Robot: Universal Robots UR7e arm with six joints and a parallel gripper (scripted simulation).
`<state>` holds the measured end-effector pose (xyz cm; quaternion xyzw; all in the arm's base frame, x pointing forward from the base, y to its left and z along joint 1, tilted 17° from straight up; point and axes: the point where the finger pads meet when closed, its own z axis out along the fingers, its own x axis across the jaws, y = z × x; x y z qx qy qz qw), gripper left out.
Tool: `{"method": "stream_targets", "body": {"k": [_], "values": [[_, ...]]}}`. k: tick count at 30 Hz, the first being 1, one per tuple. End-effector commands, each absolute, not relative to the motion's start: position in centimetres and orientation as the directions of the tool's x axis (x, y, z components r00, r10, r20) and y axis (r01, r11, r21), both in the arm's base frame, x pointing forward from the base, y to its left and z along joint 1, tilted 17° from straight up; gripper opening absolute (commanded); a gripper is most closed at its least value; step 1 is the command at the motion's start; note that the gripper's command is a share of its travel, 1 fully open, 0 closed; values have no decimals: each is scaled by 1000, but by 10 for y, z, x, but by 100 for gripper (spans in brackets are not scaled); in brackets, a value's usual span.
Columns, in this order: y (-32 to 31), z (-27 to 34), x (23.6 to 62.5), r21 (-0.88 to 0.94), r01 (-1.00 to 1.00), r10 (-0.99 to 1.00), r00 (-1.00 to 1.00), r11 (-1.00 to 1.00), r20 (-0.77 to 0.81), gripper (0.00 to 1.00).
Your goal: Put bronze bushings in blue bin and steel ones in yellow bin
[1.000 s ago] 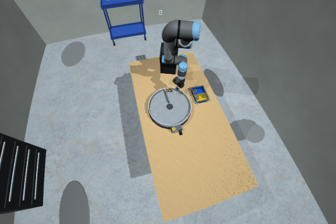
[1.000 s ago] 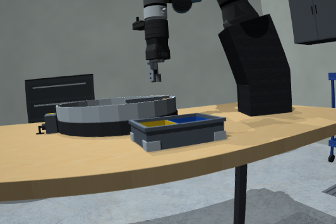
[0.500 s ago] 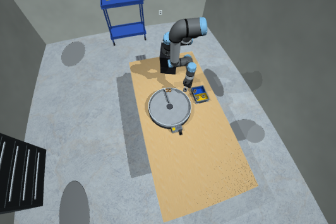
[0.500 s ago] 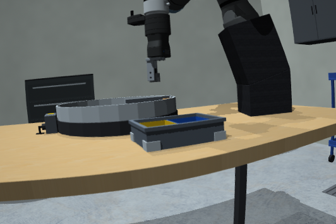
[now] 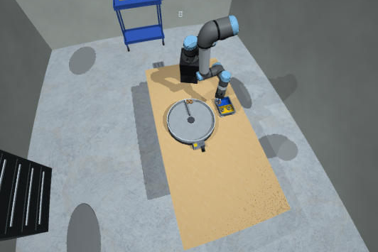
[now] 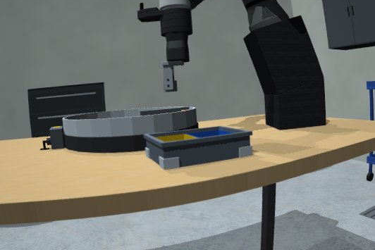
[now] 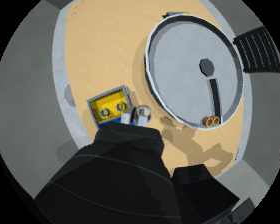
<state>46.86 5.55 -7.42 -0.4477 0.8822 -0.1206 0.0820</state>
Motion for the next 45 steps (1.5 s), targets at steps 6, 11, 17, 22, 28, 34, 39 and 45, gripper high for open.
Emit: {"method": "stream_targets", "body": {"k": [6, 11, 17, 22, 28, 34, 39, 45], "values": [[110, -75, 500, -284, -887, -921, -389, 364, 35, 0], [120, -75, 505, -283, -902, -934, -353, 327, 46, 0], [156, -75, 526, -272, -946, -974, -205, 174, 90, 0], [156, -75, 526, -272, -946, -974, -205, 174, 90, 0], [156, -75, 526, -272, -946, -974, -205, 174, 90, 0], [156, -74, 525, -272, -946, -975, -205, 174, 89, 0], [154, -90, 529, -272, -946, -975, -206, 175, 89, 0], [152, -101, 532, -272, -946, -975, -206, 175, 89, 0]]}}
